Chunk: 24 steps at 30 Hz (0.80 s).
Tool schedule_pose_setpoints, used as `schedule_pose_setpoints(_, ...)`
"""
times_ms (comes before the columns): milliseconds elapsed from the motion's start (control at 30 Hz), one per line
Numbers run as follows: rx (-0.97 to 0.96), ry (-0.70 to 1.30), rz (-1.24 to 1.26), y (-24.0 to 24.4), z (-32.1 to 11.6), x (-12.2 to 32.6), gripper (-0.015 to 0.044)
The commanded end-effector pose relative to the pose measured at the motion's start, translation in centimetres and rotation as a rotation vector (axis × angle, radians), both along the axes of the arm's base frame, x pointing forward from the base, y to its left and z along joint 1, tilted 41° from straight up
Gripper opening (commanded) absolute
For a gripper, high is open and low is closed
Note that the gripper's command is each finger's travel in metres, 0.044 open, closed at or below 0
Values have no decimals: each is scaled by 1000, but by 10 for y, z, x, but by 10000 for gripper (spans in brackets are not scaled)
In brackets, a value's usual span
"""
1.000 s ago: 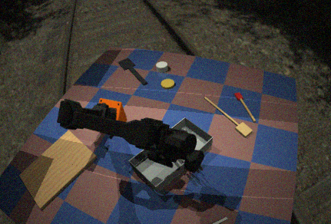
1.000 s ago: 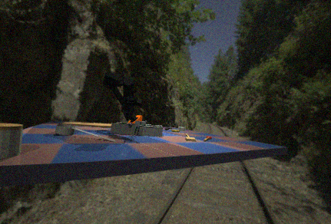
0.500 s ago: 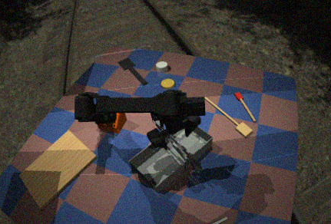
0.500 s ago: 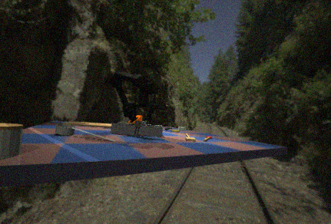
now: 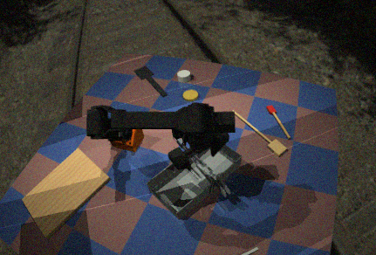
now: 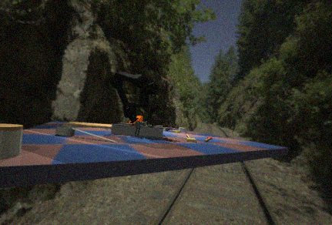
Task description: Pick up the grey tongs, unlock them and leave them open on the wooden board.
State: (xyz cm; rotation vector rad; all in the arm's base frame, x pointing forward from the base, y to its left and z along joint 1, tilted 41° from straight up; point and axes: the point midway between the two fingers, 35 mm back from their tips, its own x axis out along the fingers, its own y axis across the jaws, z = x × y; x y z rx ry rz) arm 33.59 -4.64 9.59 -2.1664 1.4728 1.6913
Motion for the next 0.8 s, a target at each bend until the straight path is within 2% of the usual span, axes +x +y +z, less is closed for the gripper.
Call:
schedule_pose_setpoints(0, -6, -1, 3, -3, -2, 2, 440)
schedule_pose_setpoints(767, -6, -2, 3, -27, -30, 2, 440)
